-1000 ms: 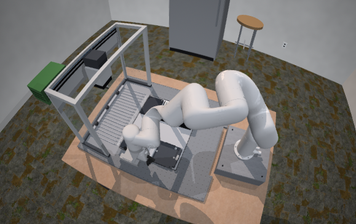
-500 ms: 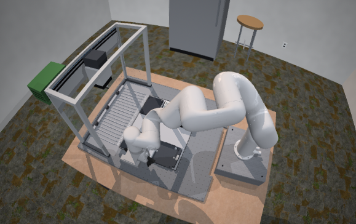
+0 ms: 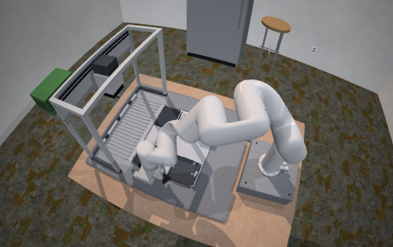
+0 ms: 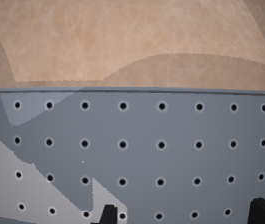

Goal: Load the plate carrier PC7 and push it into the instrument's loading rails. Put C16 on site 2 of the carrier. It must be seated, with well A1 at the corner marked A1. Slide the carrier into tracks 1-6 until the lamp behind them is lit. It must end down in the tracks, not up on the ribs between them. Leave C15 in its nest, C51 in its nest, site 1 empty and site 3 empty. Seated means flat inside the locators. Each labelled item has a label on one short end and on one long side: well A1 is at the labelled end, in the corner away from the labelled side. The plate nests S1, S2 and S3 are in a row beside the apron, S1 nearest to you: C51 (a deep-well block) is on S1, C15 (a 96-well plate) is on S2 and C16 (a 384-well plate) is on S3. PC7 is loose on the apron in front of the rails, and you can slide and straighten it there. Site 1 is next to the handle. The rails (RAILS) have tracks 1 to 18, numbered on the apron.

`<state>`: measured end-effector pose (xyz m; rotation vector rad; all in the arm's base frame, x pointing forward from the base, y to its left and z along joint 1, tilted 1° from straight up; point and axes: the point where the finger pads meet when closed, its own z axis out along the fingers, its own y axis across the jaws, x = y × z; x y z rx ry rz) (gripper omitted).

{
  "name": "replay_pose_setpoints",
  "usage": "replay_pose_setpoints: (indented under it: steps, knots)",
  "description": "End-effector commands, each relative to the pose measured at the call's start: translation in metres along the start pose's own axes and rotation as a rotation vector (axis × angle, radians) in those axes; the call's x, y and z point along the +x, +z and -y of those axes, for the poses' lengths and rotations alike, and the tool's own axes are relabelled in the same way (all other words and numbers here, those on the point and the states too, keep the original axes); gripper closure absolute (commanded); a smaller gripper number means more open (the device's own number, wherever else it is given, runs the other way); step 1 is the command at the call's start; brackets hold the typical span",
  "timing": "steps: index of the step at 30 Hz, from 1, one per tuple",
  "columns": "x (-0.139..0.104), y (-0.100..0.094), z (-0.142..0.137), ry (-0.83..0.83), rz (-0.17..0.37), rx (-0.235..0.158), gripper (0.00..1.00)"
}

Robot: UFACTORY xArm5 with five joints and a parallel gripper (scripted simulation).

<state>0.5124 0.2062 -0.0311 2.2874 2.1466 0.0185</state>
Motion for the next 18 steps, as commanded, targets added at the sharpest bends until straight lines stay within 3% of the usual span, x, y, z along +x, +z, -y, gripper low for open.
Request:
replay_pose_setpoints:
  steps: [1,18]
  knots:
    - [0.001,0.001,-0.001,0.0,-0.002,-0.004,0.0]
    - [0.001,0.011,-0.002,0.0,-0.002,-0.004,0.0]
